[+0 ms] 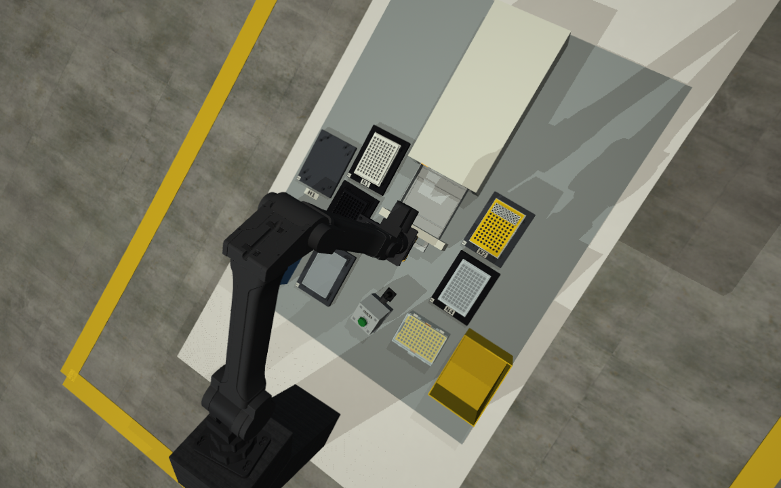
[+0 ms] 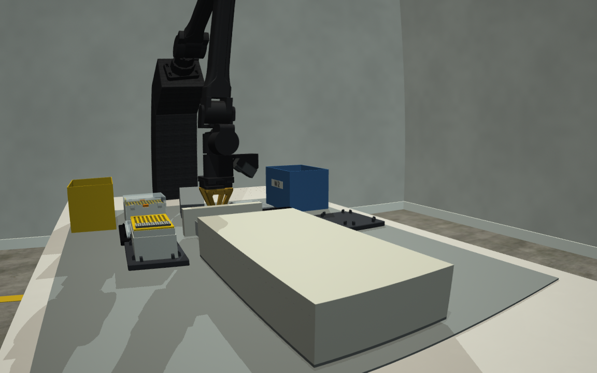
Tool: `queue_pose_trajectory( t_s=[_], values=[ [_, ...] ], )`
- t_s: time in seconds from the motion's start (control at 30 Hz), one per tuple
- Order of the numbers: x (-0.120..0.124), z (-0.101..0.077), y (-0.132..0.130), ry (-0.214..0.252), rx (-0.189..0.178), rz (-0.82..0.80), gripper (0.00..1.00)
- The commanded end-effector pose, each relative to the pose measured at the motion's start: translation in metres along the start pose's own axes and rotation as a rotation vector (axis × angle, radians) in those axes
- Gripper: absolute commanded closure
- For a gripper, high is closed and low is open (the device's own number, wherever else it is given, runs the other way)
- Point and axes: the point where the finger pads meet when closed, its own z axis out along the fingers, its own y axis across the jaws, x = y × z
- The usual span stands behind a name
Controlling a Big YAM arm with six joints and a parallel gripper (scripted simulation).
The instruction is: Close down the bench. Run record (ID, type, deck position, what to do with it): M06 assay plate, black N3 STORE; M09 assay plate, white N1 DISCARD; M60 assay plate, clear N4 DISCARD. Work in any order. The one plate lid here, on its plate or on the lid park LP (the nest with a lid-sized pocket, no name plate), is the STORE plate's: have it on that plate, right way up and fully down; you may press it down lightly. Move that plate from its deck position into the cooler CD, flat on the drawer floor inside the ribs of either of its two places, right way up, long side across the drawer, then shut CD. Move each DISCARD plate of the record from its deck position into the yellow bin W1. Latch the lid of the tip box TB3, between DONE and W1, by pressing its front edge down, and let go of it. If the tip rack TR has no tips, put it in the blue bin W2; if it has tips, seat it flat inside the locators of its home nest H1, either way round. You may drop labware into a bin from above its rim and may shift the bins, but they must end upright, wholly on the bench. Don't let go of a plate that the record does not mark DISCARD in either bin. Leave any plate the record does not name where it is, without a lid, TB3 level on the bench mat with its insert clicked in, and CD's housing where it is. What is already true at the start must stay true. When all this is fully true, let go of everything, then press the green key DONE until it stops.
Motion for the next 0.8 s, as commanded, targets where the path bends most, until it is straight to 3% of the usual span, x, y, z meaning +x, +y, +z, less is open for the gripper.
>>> queue_pose_trajectory(
  t_s=[0.0,0.17,0.23,0.37,0.4,0.47,0.53,0.63,0.7,0.77],
  values=[
    [-0.007,0.004,0.032,-0.007,-0.063,0.007,0.7],
    [-0.007,0.002,0.032,-0.007,-0.063,0.007,0.7],
    [-0.007,-0.013,0.013,-0.007,-0.024,0.006,0.7],
    [-0.006,-0.015,0.012,-0.007,-0.024,0.006,0.7],
    [-0.005,-0.004,0.032,-0.006,-0.064,0.007,0.7],
    [-0.005,-0.007,0.032,-0.005,-0.064,0.007,0.7],
    [-0.005,-0.022,0.012,-0.005,-0.023,0.006,0.7],
    [-0.004,-0.026,0.012,-0.004,-0.023,0.006,0.7],
    [-0.003,-0.022,0.022,-0.004,-0.043,0.007,0.7],
    [-0.003,-0.031,0.012,-0.003,-0.023,0.006,0.7]
  ],
)
